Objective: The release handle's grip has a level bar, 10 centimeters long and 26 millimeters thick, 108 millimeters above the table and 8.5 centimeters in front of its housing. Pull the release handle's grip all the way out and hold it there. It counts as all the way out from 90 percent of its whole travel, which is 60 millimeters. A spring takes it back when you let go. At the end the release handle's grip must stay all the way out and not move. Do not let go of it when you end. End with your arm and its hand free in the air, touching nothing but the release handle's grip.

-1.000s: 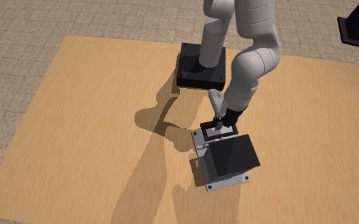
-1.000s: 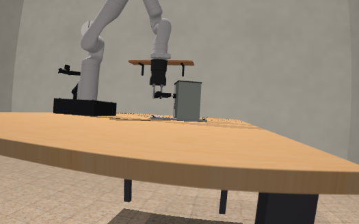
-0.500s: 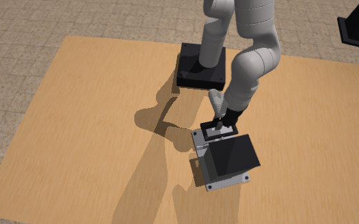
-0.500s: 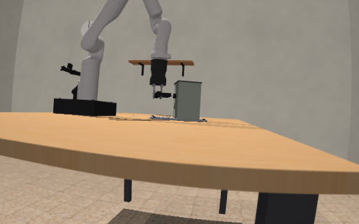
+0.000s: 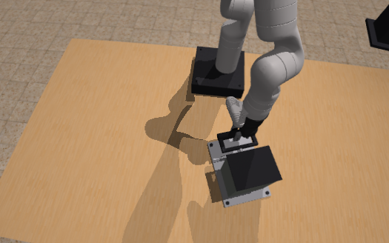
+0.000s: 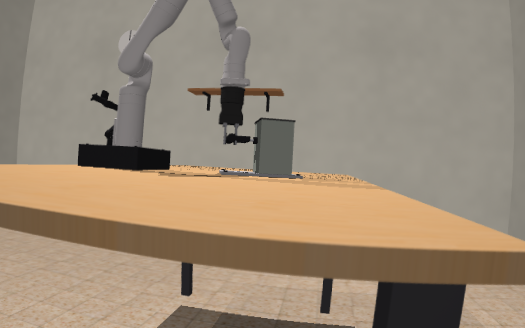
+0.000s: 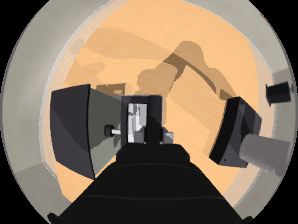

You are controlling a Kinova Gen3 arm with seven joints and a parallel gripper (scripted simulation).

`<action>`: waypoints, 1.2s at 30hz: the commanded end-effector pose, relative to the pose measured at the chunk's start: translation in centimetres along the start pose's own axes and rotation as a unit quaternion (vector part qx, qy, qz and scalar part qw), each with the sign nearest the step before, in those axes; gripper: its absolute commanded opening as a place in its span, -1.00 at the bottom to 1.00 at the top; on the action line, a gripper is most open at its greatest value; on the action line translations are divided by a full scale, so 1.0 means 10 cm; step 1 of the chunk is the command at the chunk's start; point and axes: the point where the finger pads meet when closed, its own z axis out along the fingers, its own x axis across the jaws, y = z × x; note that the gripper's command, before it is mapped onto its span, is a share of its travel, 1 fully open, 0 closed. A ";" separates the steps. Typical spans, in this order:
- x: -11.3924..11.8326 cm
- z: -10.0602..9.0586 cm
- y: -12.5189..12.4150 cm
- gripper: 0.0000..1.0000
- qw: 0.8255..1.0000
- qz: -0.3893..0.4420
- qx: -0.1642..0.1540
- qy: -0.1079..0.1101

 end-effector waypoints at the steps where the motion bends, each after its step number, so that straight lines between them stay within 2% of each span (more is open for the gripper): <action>1: 0.00 0.00 0.00 -1.00 1.000 0.000 0.000 0.000; 18: 0.17 0.00 0.00 -1.00 1.000 0.000 0.000 0.000; 31: 0.47 0.00 0.00 -1.00 1.000 0.000 0.000 0.000; 36: 0.52 0.00 0.00 -1.00 1.000 0.000 0.000 0.000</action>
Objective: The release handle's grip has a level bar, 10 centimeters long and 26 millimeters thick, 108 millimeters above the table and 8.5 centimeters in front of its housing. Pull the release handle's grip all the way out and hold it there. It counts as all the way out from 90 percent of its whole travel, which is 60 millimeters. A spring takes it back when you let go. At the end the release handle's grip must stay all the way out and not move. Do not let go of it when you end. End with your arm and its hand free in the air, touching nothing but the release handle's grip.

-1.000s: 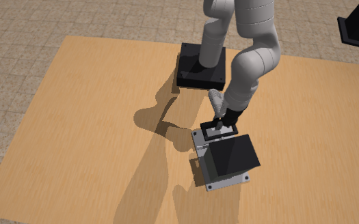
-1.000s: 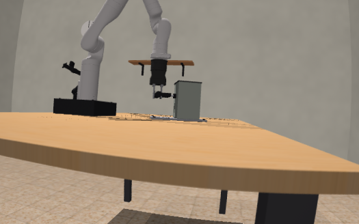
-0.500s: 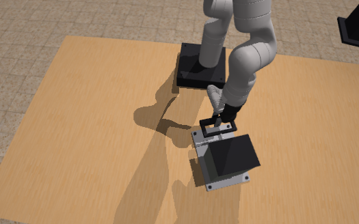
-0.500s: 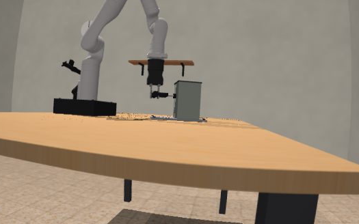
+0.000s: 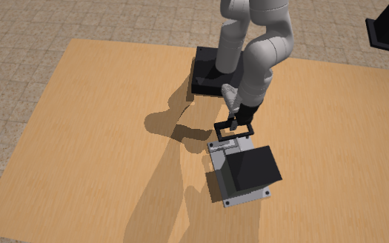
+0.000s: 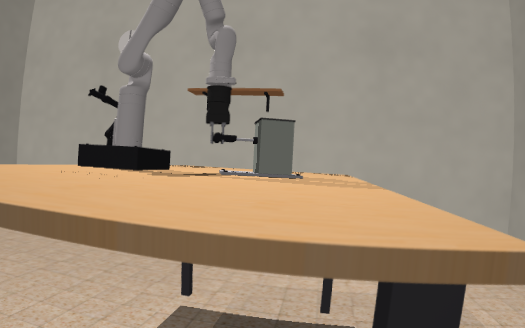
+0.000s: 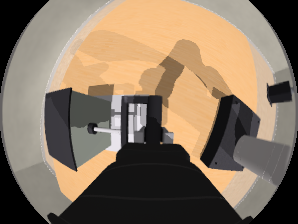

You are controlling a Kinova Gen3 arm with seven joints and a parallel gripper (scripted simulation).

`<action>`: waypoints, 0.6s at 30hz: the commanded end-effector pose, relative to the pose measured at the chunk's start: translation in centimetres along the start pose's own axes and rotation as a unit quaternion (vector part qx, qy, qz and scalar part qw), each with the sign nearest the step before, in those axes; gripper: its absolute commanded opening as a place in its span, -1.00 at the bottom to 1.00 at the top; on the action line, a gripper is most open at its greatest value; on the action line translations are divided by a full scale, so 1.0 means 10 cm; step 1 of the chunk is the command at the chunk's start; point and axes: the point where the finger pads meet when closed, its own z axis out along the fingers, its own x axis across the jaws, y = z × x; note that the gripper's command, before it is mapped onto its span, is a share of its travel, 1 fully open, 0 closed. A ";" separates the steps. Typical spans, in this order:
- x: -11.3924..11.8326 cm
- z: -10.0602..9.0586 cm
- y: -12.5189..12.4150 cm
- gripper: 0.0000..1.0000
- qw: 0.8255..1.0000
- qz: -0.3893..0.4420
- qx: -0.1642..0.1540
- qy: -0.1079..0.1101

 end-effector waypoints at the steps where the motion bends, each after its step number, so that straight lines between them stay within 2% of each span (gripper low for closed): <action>1: 0.13 0.00 0.00 -1.00 1.000 0.000 0.002 0.009; 18: 0.18 -0.01 0.00 -1.00 1.000 0.000 0.002 0.009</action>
